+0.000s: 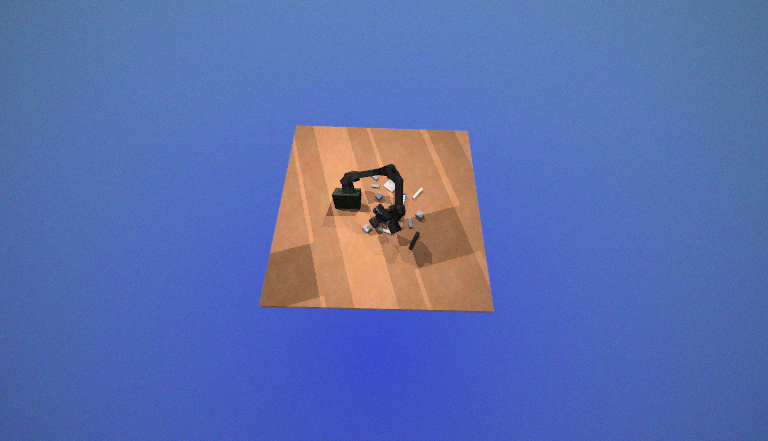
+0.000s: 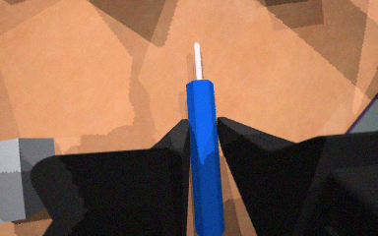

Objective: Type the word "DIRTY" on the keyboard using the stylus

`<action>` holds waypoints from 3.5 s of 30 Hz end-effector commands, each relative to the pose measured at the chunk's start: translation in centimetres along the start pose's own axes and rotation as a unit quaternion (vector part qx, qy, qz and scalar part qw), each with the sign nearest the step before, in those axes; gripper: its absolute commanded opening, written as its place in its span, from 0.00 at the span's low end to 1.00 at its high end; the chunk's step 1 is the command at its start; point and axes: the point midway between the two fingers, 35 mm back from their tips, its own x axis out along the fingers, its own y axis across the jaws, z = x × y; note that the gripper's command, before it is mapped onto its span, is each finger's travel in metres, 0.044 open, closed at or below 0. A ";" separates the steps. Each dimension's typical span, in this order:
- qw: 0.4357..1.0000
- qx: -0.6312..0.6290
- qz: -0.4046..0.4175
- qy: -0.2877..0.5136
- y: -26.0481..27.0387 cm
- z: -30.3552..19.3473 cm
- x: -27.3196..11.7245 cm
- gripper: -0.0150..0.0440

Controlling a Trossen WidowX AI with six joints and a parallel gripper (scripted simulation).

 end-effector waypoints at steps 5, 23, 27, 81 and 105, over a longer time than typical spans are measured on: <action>1.000 0.000 0.000 0.000 0.0 0.0 0.0 0.25; 1.000 0.000 0.001 0.001 0.0 2.5 -4.4 0.25; 0.999 -0.047 0.012 0.002 -0.1 2.2 -4.2 0.25; 0.420 -0.856 0.183 -0.238 -4.3 2.2 -6.7 0.25; -0.018 -0.909 0.112 -0.402 -7.4 2.5 -7.9 0.25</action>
